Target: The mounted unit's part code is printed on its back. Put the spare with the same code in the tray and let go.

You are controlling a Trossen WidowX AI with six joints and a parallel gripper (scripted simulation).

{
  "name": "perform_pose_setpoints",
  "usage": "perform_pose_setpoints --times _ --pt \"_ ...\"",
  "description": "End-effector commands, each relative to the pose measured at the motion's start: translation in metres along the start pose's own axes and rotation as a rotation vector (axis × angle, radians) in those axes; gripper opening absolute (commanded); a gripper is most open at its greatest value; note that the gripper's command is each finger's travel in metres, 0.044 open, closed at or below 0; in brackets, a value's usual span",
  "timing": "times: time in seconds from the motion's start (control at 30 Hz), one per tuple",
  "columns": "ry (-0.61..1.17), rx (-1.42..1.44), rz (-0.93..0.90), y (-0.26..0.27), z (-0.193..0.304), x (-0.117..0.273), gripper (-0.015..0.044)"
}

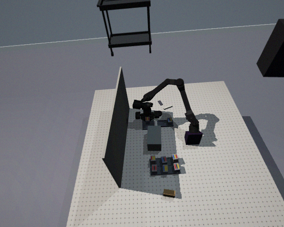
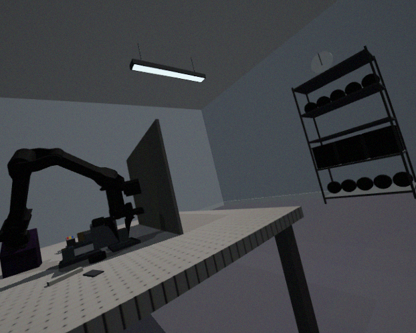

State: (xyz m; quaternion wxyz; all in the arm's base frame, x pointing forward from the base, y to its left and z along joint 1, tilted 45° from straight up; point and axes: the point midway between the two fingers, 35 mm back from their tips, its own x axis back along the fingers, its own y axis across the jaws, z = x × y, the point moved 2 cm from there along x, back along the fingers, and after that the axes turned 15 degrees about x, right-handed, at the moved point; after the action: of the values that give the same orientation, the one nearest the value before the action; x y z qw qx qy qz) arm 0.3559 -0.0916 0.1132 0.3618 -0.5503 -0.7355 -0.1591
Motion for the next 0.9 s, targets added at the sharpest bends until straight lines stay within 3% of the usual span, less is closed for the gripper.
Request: perform_pose_setpoints --times 0.0,0.17,0.7,0.77,0.87 --pt "0.003 0.009 0.006 -0.003 0.002 -0.005 0.0000" --pt "0.003 0.009 0.007 -0.003 0.002 -0.006 0.0000" --pt "-0.001 0.000 0.002 -0.002 0.000 -0.004 0.0420" --pt "0.003 0.001 0.002 0.001 0.000 0.007 0.0440" --pt "0.011 0.005 0.003 0.003 0.002 0.058 0.0440"
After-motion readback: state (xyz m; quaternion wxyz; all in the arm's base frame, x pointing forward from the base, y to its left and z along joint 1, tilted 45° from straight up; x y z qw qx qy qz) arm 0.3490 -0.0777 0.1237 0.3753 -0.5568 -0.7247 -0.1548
